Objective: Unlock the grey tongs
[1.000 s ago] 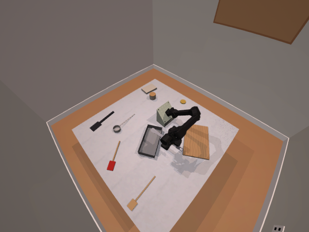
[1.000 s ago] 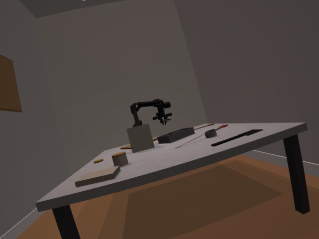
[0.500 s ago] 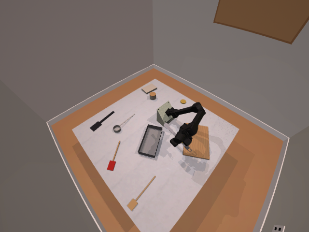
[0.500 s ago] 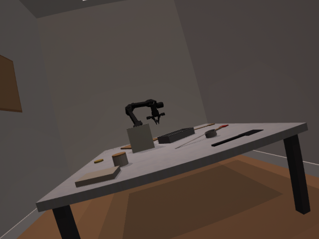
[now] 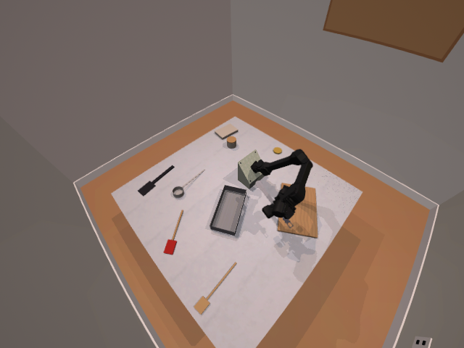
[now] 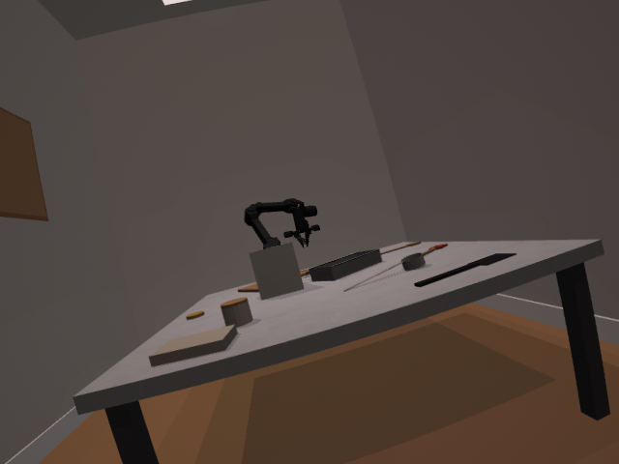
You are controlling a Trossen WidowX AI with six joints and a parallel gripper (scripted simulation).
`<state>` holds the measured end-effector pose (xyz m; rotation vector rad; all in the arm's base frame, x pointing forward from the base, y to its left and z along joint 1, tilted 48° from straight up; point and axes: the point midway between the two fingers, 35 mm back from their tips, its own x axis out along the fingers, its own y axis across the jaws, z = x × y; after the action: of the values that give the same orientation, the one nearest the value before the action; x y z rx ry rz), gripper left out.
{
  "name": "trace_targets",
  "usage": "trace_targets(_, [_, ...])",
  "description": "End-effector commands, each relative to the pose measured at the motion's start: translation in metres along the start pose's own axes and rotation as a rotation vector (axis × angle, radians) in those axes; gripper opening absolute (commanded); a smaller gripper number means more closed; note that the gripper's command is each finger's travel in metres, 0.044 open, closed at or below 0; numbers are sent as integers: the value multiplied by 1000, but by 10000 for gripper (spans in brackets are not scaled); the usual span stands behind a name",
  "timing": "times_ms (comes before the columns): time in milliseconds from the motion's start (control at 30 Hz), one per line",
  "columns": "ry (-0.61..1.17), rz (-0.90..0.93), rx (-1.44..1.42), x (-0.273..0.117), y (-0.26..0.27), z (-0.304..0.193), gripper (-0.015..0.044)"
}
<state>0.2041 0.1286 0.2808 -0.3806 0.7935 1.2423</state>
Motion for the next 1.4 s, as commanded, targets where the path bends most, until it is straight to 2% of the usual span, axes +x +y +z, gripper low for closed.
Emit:
trace_targets(0, [32,-3,33,4,12,3,-150])
trace_targets(700, [123,-41,191,19,70,14,-150])
trace_targets(1367, [95,-86,356,17,121,18,-150])
